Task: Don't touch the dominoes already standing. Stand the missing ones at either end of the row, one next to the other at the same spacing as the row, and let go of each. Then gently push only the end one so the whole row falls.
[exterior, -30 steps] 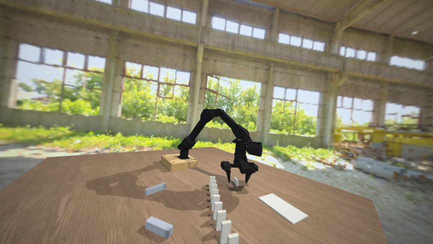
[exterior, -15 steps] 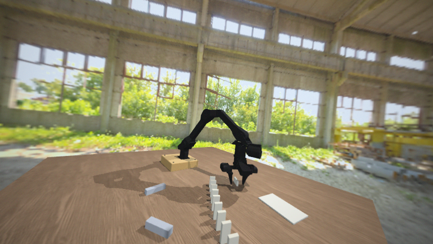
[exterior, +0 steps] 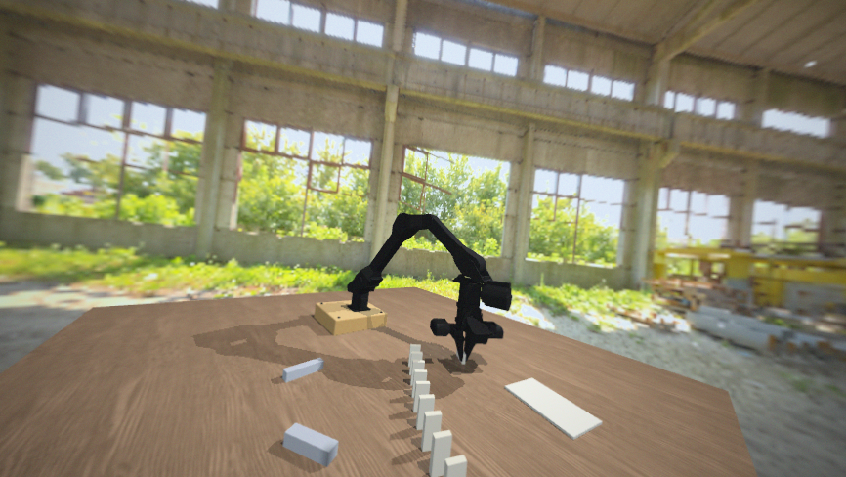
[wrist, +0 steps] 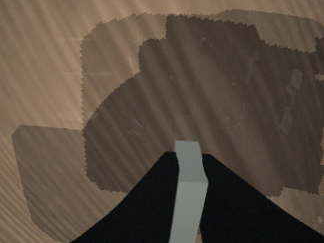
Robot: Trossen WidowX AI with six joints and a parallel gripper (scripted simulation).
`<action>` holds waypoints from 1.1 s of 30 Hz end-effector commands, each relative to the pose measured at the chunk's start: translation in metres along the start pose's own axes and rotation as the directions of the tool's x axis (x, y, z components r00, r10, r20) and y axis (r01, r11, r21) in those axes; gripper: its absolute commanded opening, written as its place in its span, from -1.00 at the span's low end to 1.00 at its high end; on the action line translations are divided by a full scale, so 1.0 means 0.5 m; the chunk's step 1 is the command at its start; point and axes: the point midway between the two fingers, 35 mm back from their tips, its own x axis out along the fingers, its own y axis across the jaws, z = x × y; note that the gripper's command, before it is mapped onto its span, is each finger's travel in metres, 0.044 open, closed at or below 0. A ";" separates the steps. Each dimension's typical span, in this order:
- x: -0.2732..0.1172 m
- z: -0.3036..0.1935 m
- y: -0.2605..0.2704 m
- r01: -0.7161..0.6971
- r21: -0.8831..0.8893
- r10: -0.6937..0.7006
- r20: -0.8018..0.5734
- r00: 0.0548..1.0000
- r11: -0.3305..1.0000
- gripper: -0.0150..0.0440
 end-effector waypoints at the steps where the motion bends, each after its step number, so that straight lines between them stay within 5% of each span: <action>1: -0.004 0.000 0.000 0.000 0.003 0.000 0.001 1.000 1.000 -0.41; 12: -0.226 -0.006 -0.012 0.000 0.003 0.000 0.001 1.000 1.000 -0.41; 17: -0.229 -0.024 0.002 0.000 -0.027 0.000 0.000 1.000 1.000 -0.41; 27: -0.231 -0.312 0.135 -0.010 -0.431 0.006 -0.011 1.000 0.902 -0.41; 33: -0.221 -0.325 0.149 -0.015 -0.468 0.024 0.014 1.000 0.884 -0.41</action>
